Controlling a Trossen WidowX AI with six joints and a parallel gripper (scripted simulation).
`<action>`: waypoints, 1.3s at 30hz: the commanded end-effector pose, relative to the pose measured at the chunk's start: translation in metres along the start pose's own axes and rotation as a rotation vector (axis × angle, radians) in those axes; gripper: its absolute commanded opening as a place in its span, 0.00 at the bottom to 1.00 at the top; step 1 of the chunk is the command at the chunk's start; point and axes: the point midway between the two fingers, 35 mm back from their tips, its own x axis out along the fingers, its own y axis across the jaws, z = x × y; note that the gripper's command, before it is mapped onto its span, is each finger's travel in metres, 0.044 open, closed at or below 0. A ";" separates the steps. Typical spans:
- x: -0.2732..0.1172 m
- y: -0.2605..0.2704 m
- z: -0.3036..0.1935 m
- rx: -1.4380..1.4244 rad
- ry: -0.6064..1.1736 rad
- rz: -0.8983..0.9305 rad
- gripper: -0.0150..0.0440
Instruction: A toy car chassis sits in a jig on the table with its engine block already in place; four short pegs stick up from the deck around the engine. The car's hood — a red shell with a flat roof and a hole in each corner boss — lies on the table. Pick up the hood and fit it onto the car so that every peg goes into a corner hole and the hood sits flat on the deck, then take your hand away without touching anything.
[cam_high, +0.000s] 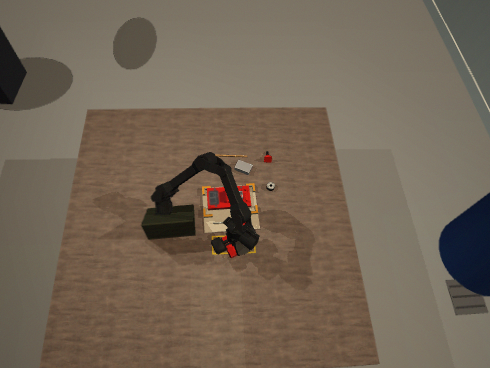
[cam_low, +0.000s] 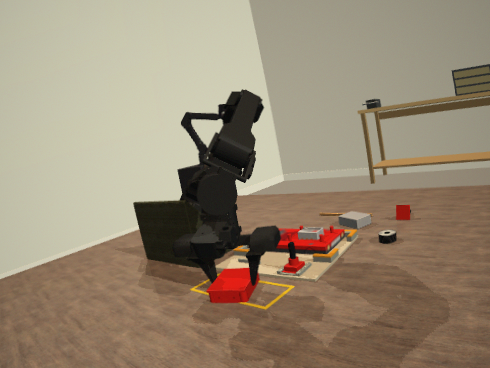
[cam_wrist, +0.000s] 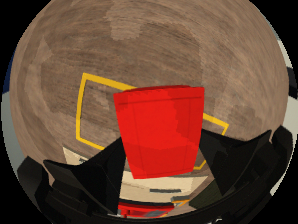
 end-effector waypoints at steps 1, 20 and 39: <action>-0.005 0.000 0.000 -0.002 -0.001 0.000 0.50; -0.077 0.000 0.001 -0.001 -0.003 -0.002 0.25; -0.101 0.034 -0.031 -0.233 -0.012 -0.002 0.25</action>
